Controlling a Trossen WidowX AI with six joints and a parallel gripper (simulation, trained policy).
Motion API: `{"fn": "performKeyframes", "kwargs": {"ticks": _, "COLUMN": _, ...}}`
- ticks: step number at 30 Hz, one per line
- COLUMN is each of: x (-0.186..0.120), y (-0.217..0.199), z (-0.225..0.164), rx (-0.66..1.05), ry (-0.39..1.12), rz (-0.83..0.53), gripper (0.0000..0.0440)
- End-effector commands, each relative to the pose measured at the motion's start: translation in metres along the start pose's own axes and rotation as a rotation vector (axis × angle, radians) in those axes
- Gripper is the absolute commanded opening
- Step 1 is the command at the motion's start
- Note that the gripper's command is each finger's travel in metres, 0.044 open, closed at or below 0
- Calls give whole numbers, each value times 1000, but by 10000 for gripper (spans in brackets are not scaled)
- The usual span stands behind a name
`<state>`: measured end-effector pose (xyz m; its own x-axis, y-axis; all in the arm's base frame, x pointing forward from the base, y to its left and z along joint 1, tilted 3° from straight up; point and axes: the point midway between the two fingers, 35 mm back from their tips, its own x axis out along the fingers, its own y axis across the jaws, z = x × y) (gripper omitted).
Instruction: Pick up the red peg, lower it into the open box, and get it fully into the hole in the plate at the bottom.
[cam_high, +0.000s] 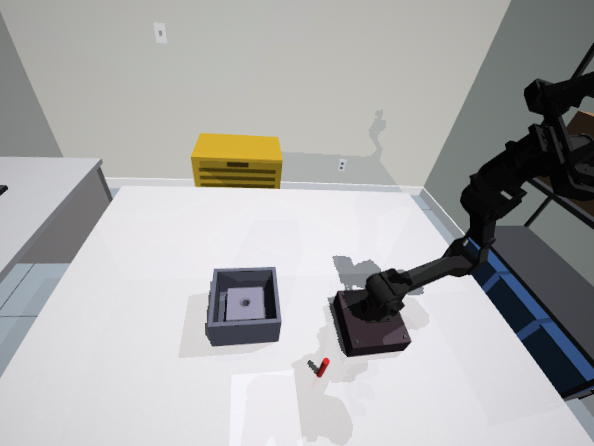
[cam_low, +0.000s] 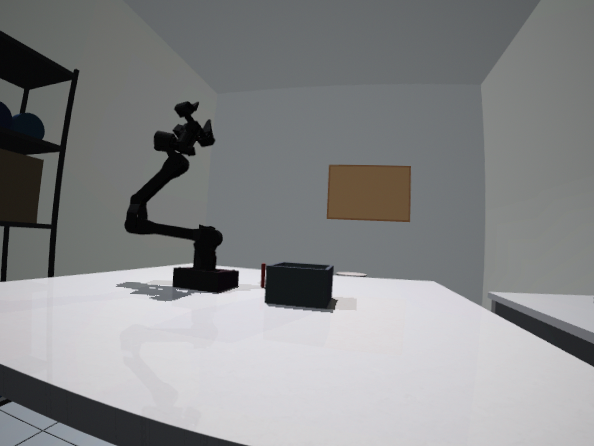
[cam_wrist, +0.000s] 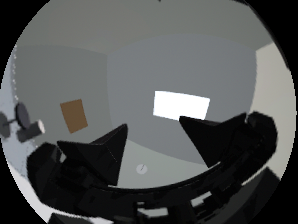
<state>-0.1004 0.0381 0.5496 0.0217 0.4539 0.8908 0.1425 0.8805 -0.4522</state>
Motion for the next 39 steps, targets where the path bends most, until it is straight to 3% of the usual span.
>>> {"fn": "performKeyframes", "kwargs": {"ticks": 1, "x": 0, "y": -1, "z": -4, "rx": 3, "ry": 13, "rz": -10, "gripper": 421}}
{"fn": "performKeyframes", "kwargs": {"ticks": 3, "x": 1, "y": -2, "z": -15, "rx": 23, "ry": 50, "rz": -26, "gripper": 440}}
{"fn": "performKeyframes", "kwargs": {"ticks": 20, "x": -8, "y": 34, "z": -145, "rx": 390, "ry": 481, "rz": -75, "gripper": 440}}
{"fn": "performKeyframes", "kwargs": {"ticks": 39, "x": -63, "y": 116, "z": -260, "rx": 777, "ry": 1000, "rz": -118, "gripper": 440}}
